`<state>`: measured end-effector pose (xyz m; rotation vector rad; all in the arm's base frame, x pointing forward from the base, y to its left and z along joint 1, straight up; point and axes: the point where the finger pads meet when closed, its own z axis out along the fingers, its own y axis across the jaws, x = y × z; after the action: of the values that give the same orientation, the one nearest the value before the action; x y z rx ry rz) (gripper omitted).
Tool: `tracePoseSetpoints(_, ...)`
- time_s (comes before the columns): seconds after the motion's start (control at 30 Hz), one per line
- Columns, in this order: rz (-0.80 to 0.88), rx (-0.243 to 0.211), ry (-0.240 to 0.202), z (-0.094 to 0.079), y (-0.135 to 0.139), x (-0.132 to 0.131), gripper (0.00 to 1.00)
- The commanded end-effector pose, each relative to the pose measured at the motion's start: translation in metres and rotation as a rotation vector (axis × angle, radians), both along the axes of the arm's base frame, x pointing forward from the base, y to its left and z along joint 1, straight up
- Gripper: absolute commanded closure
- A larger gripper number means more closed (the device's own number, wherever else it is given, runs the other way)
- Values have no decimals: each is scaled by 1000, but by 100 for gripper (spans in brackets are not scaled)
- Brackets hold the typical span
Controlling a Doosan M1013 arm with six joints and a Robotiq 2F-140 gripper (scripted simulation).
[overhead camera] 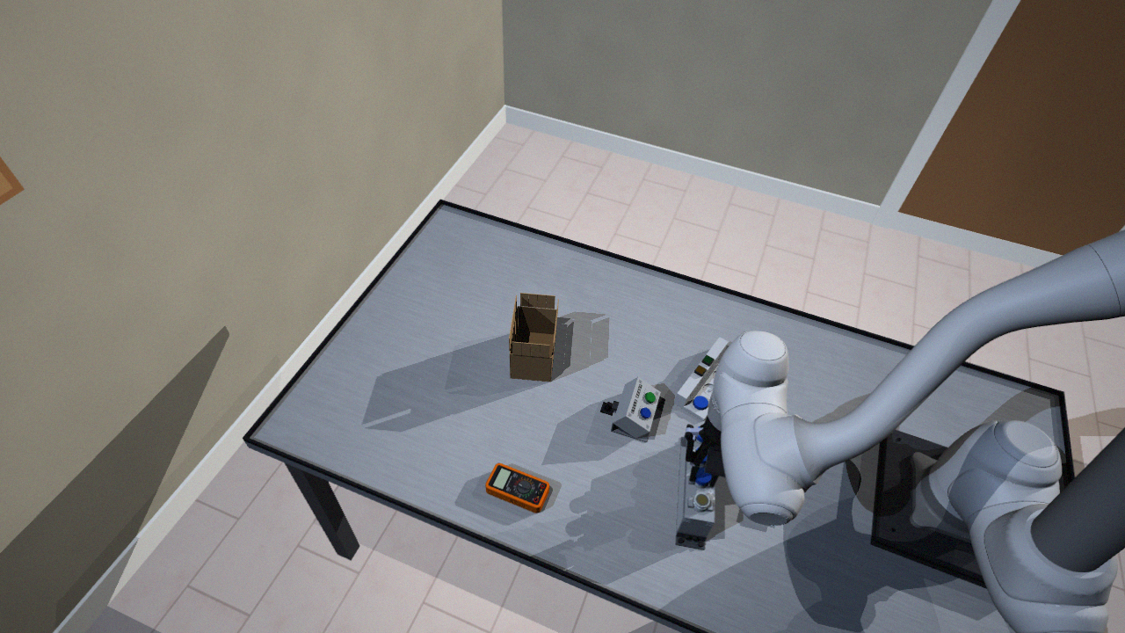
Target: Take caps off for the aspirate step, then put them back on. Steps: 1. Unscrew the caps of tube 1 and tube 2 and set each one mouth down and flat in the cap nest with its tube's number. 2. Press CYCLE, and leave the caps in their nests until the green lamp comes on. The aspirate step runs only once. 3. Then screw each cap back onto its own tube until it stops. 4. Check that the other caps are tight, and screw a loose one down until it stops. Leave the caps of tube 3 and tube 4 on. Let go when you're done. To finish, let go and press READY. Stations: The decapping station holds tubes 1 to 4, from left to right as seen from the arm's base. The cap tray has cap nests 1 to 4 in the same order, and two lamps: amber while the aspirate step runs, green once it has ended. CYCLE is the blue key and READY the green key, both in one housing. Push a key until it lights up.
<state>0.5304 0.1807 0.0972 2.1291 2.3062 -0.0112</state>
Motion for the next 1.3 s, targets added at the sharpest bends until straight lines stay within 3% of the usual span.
tracePoseSetpoints(0.0, 185, 7, 1, 1, 0, 0, 70)
tracePoseSetpoints(0.13, 358, 8, 2, 1, 0, 0, 70)
tracePoseSetpoints(0.33, 358, 8, 2, 1, 0, 0, 70)
tracePoseSetpoints(0.37, 358, 8, 2, 0, 0, 0, 59)
tracePoseSetpoints(0.77, 358, 8, 2, 1, 0, 0, 59)
tracePoseSetpoints(0.87, 108, 7, 1, 2, 0, 1, 59)
tracePoseSetpoints(1.27, 96, 7, 1, 7, 0, 1, 59)
